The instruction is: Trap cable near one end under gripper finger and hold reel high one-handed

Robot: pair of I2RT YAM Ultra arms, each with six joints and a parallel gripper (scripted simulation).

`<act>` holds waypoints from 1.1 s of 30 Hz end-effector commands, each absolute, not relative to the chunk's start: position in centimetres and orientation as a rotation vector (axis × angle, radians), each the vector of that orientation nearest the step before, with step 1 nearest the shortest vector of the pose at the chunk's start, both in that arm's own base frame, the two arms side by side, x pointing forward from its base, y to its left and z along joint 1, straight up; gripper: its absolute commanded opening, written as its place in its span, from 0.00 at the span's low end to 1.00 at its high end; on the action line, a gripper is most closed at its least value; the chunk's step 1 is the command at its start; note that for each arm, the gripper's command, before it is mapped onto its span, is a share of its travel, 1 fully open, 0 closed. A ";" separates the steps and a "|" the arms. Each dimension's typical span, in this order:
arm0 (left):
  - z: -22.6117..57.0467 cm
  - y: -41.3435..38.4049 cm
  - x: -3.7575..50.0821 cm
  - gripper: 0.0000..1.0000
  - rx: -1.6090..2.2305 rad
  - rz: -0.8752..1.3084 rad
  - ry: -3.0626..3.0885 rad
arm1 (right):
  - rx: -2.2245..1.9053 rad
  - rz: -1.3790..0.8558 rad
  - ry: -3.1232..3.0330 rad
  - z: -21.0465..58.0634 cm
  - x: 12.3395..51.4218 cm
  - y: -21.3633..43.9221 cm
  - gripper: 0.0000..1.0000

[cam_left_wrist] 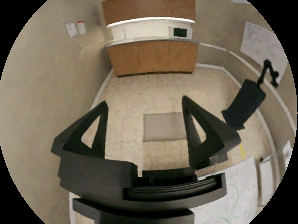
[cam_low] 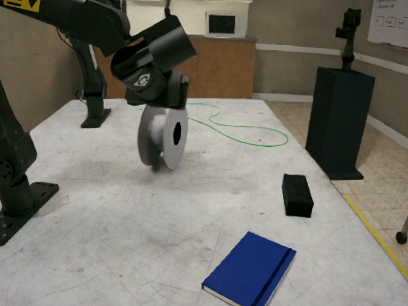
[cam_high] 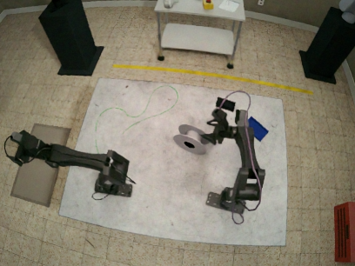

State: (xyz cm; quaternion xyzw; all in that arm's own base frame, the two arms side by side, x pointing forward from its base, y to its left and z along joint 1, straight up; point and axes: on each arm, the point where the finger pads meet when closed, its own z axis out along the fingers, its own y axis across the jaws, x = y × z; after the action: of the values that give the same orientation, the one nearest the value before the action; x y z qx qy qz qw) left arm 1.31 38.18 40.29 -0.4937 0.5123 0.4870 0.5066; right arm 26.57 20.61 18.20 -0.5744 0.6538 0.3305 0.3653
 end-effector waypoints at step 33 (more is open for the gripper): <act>40.3 38.4 1.3 1.00 -1.187 1.186 1.232 | -1.481 0.864 1.679 15.6 27.2 25.2 0.75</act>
State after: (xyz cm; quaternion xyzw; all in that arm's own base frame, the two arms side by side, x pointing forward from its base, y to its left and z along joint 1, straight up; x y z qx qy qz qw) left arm 1.31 38.18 40.29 -0.4937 0.5123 0.4870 0.5066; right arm 26.99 24.50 15.97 -0.5771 0.6526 0.3352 0.3587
